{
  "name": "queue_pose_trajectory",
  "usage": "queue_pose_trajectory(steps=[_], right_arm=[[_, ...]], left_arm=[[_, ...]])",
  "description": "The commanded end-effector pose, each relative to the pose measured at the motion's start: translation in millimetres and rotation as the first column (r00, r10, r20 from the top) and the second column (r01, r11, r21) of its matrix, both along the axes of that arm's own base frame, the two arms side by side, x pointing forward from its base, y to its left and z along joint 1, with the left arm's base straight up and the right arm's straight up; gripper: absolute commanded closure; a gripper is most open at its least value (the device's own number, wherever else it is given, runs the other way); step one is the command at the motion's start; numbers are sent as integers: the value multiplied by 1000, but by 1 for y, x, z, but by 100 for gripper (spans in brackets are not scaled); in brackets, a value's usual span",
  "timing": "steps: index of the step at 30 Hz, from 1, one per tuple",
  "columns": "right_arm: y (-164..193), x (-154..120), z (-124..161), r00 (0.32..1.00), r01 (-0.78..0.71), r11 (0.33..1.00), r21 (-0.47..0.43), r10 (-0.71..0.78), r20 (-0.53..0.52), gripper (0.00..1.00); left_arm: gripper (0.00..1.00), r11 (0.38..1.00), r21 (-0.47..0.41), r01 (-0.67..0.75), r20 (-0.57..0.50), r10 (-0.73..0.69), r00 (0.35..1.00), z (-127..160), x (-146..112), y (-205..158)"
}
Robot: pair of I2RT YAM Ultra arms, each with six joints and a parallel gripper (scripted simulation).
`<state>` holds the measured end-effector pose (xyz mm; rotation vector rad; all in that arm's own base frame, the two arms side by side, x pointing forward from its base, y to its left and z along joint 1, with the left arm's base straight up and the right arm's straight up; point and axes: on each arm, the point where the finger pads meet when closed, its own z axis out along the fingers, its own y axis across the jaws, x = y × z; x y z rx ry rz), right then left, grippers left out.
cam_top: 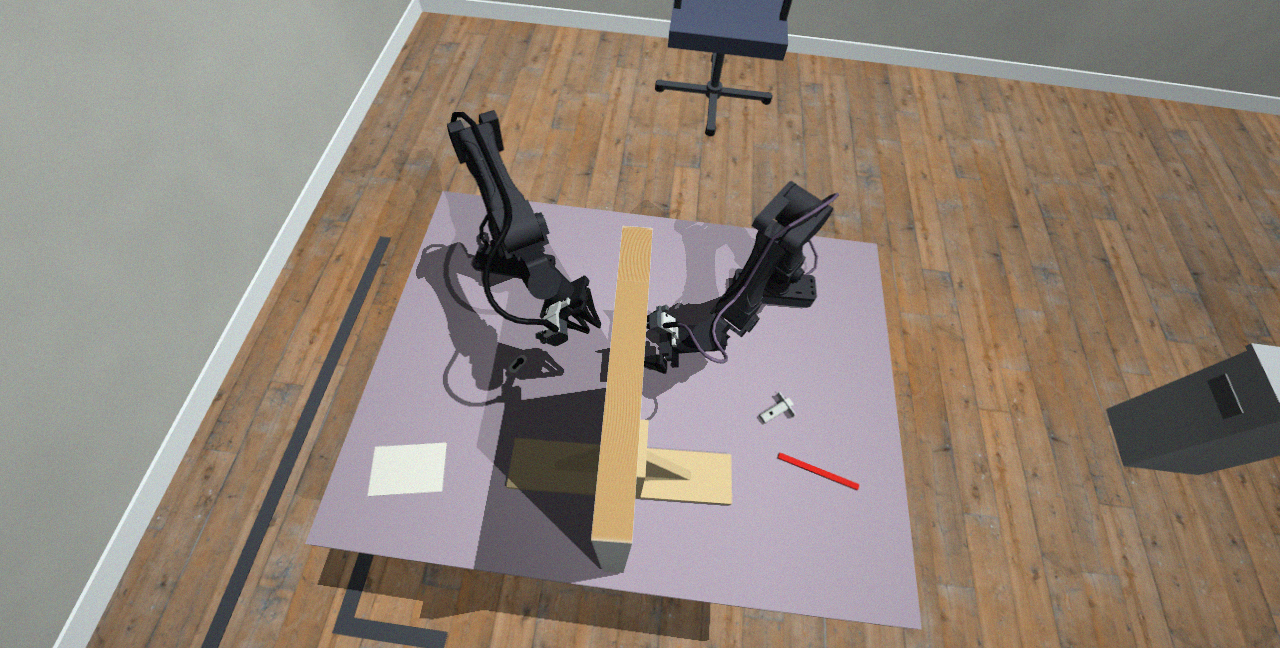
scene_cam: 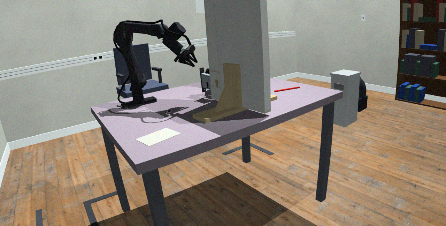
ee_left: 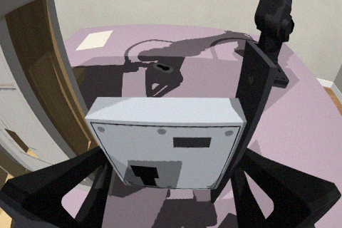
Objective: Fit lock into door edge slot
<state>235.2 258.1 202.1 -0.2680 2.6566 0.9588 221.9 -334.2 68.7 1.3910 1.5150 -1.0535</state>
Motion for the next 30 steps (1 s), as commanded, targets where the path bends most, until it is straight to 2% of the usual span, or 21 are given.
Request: queue_pose_trajectory(steps=[1, 2, 3, 4, 8, 13, 17, 19, 20, 21, 23, 30], right_arm=[[27, -5, 30, 961, -208, 973, 98, 184, 206, 71], [27, -5, 30, 961, -208, 973, 98, 184, 206, 71], [31, -10, 33, 912, -317, 943, 97, 275, 303, 71], [43, -21, 42, 892, -357, 928, 107, 304, 335, 71], [59, -40, 49, 778, -512, 854, 93, 415, 471, 71], [71, -62, 61, 584, -675, 737, 37, 503, 637, 71], [72, -65, 62, 421, -763, 647, -19, 519, 744, 71], [72, -65, 62, 421, -763, 647, -19, 519, 744, 71], [72, -65, 62, 315, -806, 589, -53, 505, 804, 71], [72, -65, 62, 275, -820, 568, -66, 493, 825, 71], [74, -63, 71, 262, -819, 569, -71, 482, 836, 71], [74, -63, 71, 262, -819, 569, -71, 482, 836, 71]], left_arm=[[24, 997, -74, 31, 66, -26, 998, 27, 3, -8], [24, 997, -74, 31, 66, -26, 998, 27, 3, -8], [24, 997, -74, 31, 66, -26, 998, 27, 3, -8], [24, 997, -74, 31, 66, -26, 998, 27, 3, -8], [24, 997, -74, 31, 66, -26, 998, 27, 3, -8], [24, 997, -74, 31, 66, -26, 998, 27, 3, -8], [24, 997, -74, 31, 66, -26, 998, 27, 3, -8], [24, 997, -74, 31, 66, -26, 998, 27, 3, -8], [24, 997, -74, 31, 66, -26, 998, 27, 3, -8], [24, 997, -74, 31, 66, -26, 998, 27, 3, -8], [24, 997, -74, 31, 66, -26, 998, 27, 3, -8], [24, 997, -74, 31, 66, -26, 998, 27, 3, -8]])
